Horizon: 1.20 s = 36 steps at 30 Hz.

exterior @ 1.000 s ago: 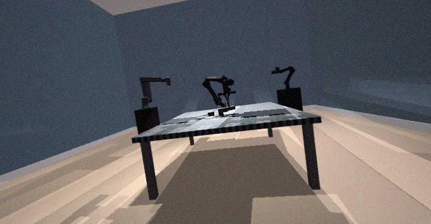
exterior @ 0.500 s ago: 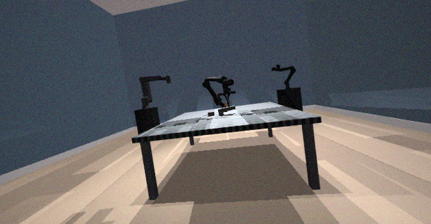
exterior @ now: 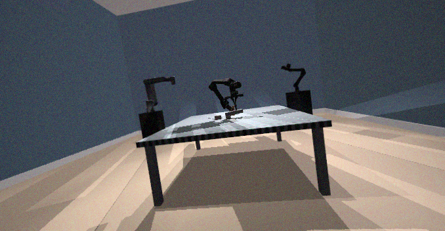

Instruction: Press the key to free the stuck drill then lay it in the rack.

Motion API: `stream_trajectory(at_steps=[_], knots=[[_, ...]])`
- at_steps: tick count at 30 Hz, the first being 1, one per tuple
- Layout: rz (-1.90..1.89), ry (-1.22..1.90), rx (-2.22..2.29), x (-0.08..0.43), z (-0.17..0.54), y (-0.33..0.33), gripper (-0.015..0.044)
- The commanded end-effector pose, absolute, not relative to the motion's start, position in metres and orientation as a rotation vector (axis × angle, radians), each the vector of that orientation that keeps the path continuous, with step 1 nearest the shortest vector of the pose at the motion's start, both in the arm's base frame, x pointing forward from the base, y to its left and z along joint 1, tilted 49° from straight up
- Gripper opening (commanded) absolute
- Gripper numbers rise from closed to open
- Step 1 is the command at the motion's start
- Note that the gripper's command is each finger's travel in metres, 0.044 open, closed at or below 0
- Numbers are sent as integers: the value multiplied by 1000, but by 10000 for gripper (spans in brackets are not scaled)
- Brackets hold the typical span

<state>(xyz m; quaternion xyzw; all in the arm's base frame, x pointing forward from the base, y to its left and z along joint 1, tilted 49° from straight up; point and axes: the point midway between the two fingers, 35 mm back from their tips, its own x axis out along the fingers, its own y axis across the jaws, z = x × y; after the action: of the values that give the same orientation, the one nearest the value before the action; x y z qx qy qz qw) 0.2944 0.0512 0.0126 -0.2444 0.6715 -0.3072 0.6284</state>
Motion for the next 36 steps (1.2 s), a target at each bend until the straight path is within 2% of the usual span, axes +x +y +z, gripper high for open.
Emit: stream_trajectory(at_steps=[1,18,29,34,36], knots=[[-734,1593,-575,286,-1,36,0],[-735,1593,-575,285,-7,29,0],[-732,1595,-574,302,45,89,289],[-631,1627,-645,305,47,74,420],[-508,1684,-744,307,51,57,440]])
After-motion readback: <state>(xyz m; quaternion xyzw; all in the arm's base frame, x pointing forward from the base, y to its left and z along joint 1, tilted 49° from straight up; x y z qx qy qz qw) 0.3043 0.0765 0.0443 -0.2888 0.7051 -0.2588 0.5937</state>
